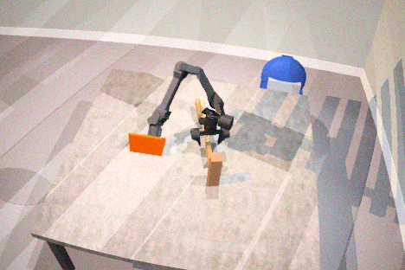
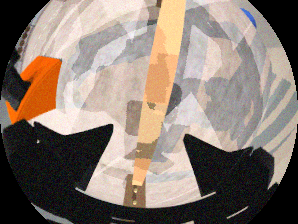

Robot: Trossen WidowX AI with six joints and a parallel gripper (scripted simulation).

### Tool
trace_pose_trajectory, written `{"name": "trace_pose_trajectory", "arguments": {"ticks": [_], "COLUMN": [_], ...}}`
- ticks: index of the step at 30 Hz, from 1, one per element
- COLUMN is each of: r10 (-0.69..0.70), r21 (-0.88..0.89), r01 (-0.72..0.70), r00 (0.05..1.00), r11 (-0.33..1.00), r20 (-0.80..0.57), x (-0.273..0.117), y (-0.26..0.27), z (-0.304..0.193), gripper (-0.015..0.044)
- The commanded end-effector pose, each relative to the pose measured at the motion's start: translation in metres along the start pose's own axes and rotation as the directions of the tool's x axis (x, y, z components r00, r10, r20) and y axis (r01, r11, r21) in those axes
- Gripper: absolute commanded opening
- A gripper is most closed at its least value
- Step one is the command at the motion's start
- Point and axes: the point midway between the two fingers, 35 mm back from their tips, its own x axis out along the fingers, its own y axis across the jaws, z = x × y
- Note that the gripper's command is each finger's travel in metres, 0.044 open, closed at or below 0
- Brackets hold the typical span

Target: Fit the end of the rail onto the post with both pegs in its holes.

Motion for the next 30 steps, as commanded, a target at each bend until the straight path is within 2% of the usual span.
{"name": "trace_pose_trajectory", "arguments": {"ticks": [1, 14, 28, 30], "r10": [0.008, 0.008, 0.008, 0.008], "r21": [0.01, 0.009, 0.009, 0.009], "r01": [-0.008, -0.008, -0.008, -0.008], "r00": [1.0, 1.0, 1.0, 1.0], "r11": [1.0, 1.0, 1.0, 1.0], "r20": [0.009, 0.013, 0.013, 0.013], "x": [0.009, 0.026, 0.026, 0.026], "y": [0.003, 0.005, 0.005, 0.005], "z": [0.001, 0.003, 0.003, 0.003], "gripper": [0.044, 0.044, 0.0072, 0.0059]}}
